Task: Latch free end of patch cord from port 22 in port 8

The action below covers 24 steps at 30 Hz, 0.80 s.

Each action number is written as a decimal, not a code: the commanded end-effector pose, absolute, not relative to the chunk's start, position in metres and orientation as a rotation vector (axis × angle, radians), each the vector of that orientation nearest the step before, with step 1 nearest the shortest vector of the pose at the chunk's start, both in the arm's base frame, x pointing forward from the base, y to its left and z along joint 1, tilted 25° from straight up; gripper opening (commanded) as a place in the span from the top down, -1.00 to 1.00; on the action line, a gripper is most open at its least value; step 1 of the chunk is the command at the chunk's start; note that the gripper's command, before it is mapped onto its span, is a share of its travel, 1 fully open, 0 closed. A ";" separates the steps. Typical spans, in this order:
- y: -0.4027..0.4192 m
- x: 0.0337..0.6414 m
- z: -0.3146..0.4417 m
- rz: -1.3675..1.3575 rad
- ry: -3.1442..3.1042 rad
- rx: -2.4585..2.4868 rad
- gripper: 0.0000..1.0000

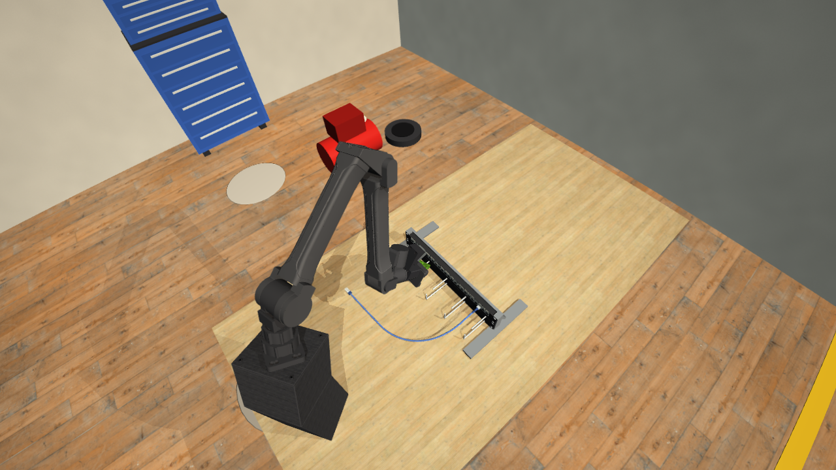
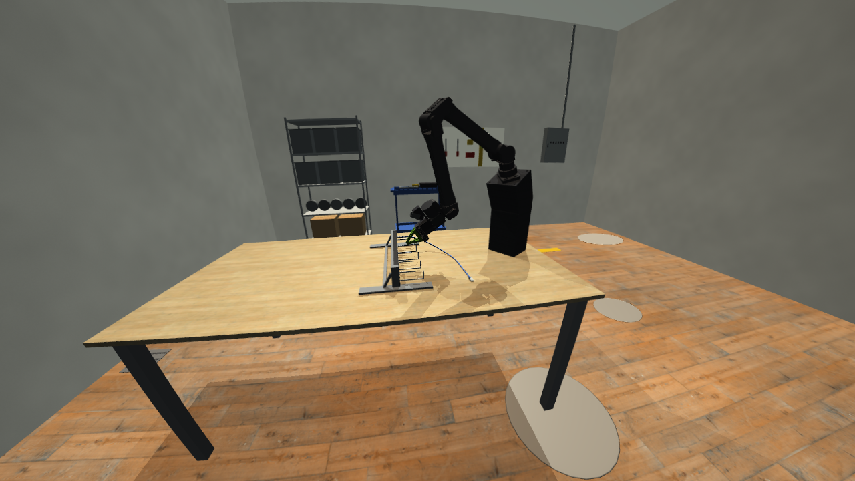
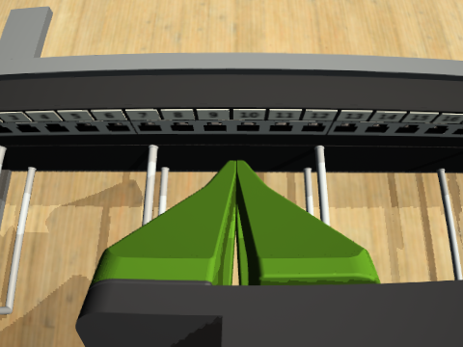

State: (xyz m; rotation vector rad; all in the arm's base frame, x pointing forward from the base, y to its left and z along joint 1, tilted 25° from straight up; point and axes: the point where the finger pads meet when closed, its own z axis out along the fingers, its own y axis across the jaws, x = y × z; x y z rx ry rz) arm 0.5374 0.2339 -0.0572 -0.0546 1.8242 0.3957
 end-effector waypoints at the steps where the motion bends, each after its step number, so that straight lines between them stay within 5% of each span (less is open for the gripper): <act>1: 0.235 0.537 -0.051 0.391 1.816 -0.070 1.00; 24: 0.234 0.532 -0.050 0.392 1.813 -0.070 1.00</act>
